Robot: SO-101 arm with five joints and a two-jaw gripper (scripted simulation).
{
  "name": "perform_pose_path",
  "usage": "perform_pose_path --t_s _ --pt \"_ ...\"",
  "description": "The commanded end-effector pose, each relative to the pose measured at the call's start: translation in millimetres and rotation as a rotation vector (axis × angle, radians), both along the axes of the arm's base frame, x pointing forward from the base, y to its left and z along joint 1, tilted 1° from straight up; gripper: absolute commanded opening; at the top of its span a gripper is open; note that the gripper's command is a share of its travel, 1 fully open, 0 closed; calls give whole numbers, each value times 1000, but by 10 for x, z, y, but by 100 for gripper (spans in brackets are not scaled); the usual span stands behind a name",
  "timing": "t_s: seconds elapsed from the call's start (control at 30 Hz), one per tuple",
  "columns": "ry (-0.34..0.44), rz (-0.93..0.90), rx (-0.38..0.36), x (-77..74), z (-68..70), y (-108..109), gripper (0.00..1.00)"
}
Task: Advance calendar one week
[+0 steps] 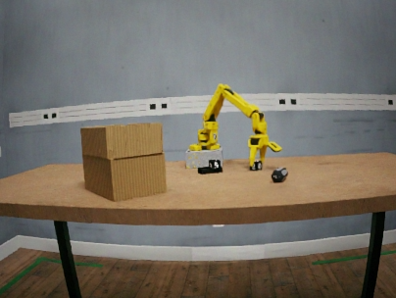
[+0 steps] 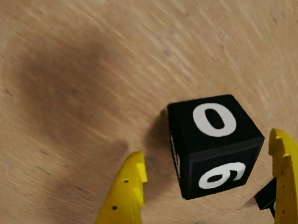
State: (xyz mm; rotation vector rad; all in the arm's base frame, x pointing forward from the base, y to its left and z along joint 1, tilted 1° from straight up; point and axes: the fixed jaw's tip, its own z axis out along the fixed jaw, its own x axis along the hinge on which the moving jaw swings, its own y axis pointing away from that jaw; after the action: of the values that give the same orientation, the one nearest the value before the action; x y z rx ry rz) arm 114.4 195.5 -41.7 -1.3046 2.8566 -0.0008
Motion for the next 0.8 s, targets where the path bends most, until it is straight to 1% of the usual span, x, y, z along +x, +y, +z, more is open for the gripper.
perform_pose_path --t_s 0.0,0.3,0.77 --pt "16 6 -24 -50 -59 -42 34" --pt "16 6 -23 -36 -58 -53 32" --pt "16 6 -22 9 -58 -92 24"
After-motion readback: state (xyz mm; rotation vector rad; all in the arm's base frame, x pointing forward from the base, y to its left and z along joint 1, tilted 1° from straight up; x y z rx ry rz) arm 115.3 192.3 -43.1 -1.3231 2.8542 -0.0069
